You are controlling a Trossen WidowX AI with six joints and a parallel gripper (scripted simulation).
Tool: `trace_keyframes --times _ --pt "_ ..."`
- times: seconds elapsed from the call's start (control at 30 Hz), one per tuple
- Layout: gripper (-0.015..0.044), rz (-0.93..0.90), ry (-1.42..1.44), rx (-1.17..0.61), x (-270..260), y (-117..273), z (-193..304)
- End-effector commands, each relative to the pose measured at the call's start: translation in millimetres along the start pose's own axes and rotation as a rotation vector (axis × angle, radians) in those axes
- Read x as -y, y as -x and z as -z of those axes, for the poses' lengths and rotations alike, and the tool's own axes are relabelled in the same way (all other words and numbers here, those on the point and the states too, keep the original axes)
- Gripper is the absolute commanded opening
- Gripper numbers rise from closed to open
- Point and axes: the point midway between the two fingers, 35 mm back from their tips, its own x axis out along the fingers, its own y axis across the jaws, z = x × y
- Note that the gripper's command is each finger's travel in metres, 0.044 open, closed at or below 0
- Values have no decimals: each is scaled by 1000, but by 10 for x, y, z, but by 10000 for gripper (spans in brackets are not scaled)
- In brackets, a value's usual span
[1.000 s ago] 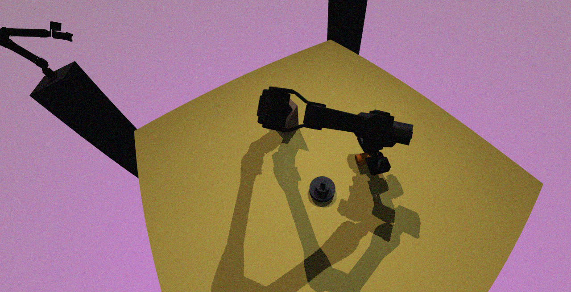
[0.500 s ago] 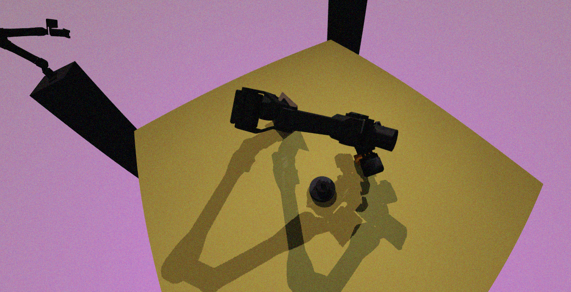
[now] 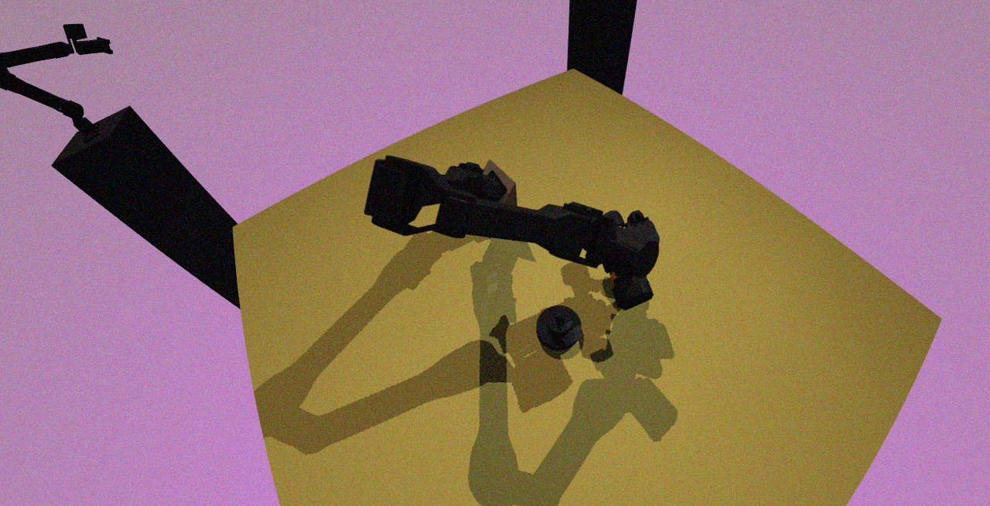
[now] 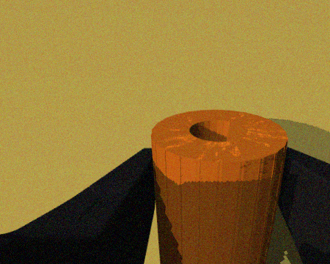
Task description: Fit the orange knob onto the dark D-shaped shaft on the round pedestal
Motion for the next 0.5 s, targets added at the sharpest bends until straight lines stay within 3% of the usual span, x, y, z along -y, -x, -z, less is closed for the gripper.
trace_keyframes --times 0.0,0.47 --pt "179 -1 3 56 -8 30 32" --pt "179 -4 5 261 -11 104 148"
